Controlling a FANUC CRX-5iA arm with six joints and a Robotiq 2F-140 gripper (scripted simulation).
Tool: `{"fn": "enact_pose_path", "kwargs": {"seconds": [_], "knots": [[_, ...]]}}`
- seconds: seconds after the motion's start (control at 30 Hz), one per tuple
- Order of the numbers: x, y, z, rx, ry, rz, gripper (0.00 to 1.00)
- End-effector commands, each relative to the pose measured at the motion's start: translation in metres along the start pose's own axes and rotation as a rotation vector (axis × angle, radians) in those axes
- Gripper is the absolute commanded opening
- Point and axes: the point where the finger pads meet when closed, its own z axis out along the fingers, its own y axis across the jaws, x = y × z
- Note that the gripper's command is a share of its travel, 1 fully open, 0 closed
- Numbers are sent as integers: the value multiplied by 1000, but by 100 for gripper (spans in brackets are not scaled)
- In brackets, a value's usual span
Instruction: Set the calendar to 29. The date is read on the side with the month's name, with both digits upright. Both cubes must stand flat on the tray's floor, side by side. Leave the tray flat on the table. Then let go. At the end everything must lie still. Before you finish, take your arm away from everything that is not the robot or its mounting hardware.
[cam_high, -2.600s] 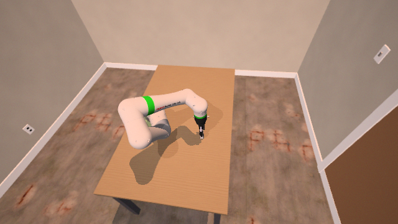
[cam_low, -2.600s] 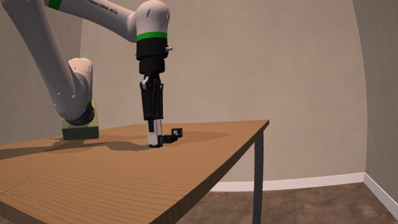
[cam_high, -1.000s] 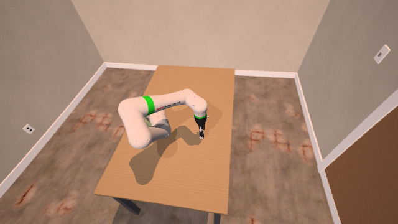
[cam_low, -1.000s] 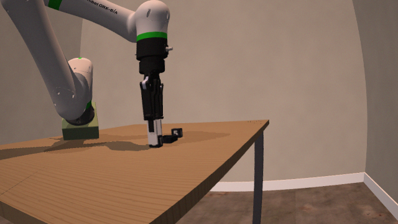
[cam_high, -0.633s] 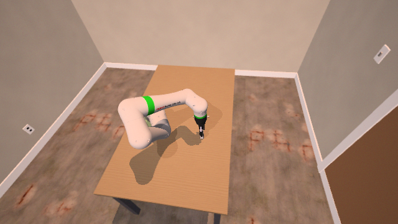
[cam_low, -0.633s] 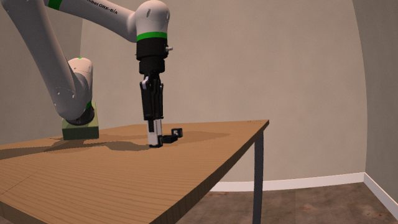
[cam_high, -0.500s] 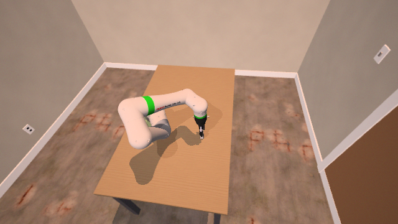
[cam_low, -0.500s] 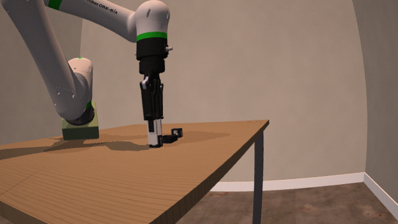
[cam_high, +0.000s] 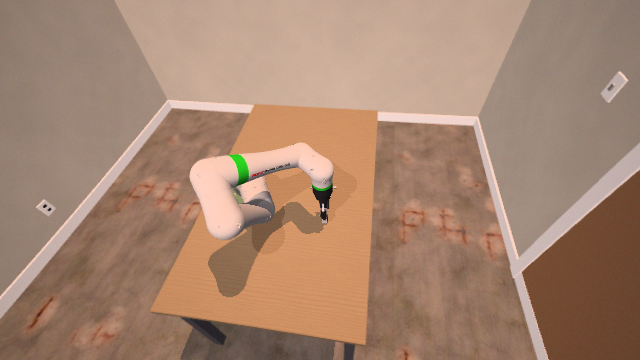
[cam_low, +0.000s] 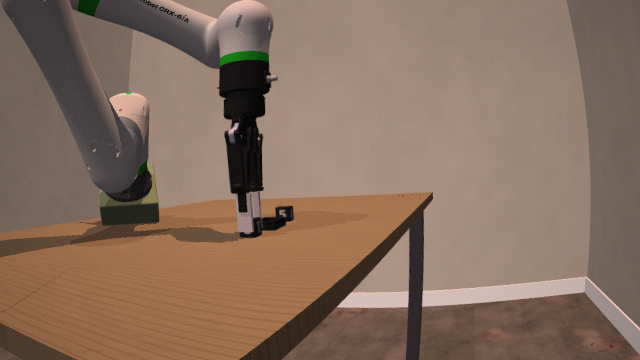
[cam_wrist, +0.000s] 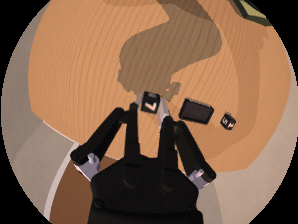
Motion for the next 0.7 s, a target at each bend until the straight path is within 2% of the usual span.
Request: {"fn": "enact_pose_path", "kwargs": {"seconds": [0.0, 0.5, 0.67], "knots": [[0, 0, 0, 0, 0, 0, 27], [0, 0, 0, 0, 0, 0, 29], [0, 0, -8, 0, 0, 0, 29]]}}
